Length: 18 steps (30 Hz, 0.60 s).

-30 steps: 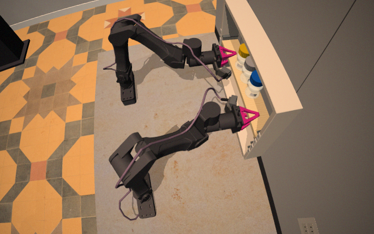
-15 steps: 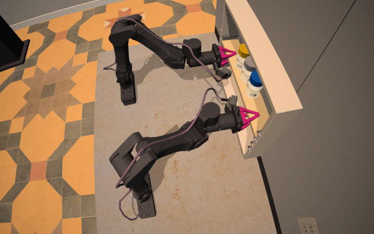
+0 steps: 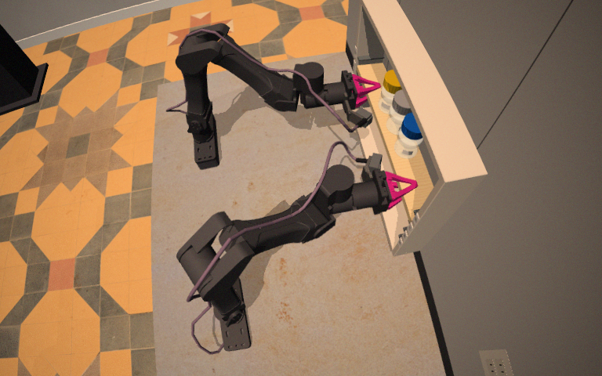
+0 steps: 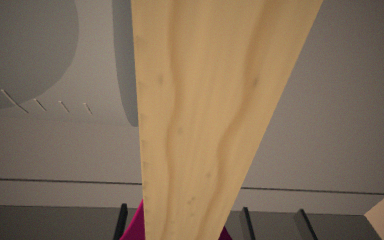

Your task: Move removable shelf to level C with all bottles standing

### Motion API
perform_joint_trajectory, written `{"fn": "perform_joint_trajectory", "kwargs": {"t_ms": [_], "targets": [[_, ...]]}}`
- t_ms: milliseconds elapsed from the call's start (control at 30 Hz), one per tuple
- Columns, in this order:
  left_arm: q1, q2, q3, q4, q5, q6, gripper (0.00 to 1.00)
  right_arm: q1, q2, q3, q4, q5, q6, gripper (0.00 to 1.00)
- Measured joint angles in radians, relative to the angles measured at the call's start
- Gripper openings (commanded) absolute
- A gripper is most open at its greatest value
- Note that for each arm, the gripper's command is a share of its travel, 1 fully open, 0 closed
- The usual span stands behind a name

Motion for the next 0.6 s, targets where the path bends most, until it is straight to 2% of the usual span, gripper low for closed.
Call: {"fn": "perform_joint_trajectory", "kwargs": {"t_ms": [400,467,600], "targets": [[0.000,0.008,-0.001,0.003,0.000,0.005,0.33,0.000,0.007,0.000,0.008,-0.001,-0.002,0.33],[0.000,0.009,-0.001,0.003,0.000,0.006,0.33,0.000,0.008,0.000,0.009,-0.001,-0.003,0.33],[0.000,0.009,-0.001,0.004,0.000,0.006,0.42,0.000,0.007,0.000,0.012,-0.001,-0.003,0.42]]}}
